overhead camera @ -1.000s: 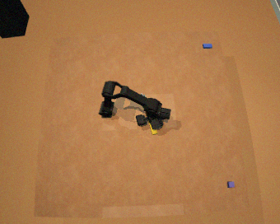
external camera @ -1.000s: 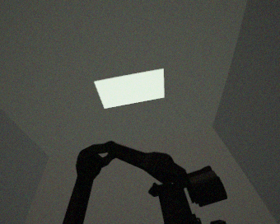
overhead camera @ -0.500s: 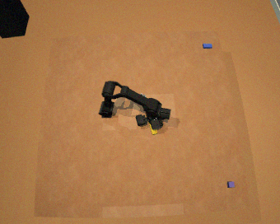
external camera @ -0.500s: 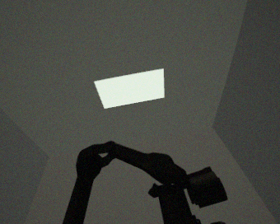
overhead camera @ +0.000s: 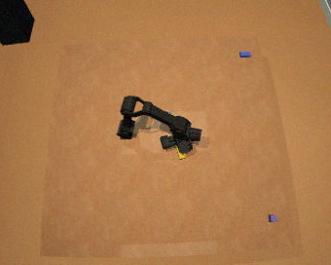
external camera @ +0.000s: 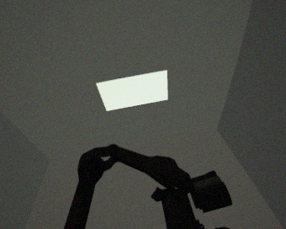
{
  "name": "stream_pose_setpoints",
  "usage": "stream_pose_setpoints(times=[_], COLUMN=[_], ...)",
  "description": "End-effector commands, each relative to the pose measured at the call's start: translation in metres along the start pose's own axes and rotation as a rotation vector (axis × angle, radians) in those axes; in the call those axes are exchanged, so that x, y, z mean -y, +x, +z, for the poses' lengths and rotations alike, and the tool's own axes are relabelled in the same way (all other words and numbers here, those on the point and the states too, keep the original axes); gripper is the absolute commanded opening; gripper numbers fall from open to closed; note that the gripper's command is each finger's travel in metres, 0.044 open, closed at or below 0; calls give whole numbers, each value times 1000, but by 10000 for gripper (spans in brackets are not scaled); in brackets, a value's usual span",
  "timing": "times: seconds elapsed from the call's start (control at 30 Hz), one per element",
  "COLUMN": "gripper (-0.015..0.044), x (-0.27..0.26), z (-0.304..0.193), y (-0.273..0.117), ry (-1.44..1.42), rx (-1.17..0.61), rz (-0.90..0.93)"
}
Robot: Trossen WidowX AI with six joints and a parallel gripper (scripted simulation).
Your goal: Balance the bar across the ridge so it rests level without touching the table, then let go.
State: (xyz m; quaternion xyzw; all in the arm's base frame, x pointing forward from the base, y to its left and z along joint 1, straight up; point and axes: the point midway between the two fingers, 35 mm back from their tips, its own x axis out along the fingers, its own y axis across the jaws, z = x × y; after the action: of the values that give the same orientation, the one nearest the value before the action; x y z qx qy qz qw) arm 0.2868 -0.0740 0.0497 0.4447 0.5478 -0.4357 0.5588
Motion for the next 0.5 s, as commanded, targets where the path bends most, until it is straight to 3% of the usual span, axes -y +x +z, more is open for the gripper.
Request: stream_pose_setpoints(times=[0.0, 0.47], gripper=[0, 0], x=[-4, -7], z=[2, 4], y=[-10, -46], ry=[0, 1], rx=[5, 7], rz=[9, 9])
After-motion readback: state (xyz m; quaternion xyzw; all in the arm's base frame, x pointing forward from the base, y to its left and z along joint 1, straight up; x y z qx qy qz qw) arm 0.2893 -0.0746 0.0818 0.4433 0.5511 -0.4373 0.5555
